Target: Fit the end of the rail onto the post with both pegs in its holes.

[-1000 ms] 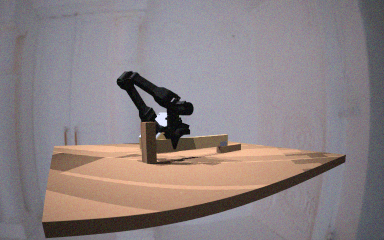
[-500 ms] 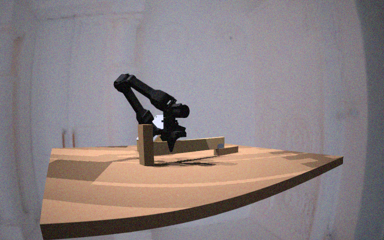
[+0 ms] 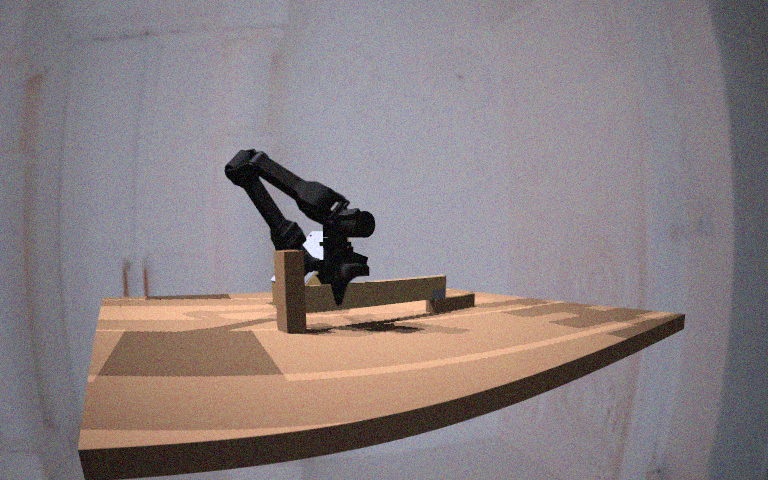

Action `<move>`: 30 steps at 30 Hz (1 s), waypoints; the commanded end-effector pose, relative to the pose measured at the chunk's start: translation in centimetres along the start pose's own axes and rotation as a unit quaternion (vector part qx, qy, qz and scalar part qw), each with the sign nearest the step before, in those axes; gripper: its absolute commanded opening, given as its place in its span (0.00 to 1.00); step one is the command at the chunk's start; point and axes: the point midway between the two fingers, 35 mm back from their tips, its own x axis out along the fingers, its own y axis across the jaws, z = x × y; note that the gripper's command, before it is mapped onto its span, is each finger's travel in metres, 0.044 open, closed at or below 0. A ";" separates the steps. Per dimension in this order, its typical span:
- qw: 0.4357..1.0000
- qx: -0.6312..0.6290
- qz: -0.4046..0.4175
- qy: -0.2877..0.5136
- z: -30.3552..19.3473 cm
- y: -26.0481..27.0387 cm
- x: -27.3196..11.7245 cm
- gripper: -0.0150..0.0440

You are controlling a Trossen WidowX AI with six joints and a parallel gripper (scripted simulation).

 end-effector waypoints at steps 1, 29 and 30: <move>1.000 -0.002 -0.001 0.000 -0.2 0.0 -0.1 0.25; 1.000 -0.002 -0.001 0.000 -1.1 0.0 -0.1 0.25; 1.000 0.000 0.000 0.000 -0.9 0.0 0.0 0.30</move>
